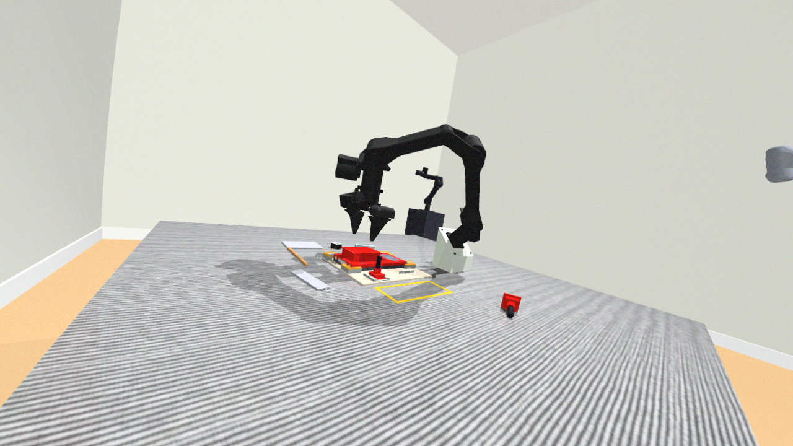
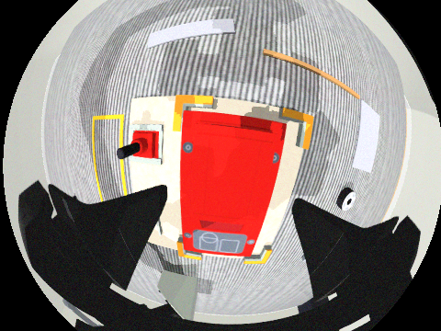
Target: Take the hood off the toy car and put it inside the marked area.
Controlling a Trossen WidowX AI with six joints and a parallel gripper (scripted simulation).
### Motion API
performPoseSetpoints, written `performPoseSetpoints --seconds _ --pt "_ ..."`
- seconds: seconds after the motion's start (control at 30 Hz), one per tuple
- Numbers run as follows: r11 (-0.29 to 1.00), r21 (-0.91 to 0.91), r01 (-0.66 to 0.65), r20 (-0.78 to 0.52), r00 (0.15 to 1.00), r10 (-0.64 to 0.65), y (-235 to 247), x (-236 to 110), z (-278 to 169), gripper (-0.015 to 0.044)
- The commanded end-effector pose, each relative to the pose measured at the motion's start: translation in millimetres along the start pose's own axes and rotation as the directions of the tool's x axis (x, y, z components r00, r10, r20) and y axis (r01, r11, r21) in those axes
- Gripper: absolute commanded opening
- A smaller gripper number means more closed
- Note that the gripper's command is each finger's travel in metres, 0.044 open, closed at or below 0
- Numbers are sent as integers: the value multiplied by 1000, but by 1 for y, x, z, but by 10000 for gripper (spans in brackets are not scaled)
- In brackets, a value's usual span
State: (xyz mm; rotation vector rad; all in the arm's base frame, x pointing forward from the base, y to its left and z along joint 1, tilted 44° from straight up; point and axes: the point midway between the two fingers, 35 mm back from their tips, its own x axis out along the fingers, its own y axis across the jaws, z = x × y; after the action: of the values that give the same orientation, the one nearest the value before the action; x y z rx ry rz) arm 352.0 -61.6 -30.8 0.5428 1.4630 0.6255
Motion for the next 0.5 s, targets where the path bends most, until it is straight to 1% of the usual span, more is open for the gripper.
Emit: performPoseSetpoints --seconds 0.0,0.47 --pt "1000 10 -8 -4 1000 8 0 5 -2 440" --pt "1000 9 -9 -4 1000 9 0 16 -2 440"
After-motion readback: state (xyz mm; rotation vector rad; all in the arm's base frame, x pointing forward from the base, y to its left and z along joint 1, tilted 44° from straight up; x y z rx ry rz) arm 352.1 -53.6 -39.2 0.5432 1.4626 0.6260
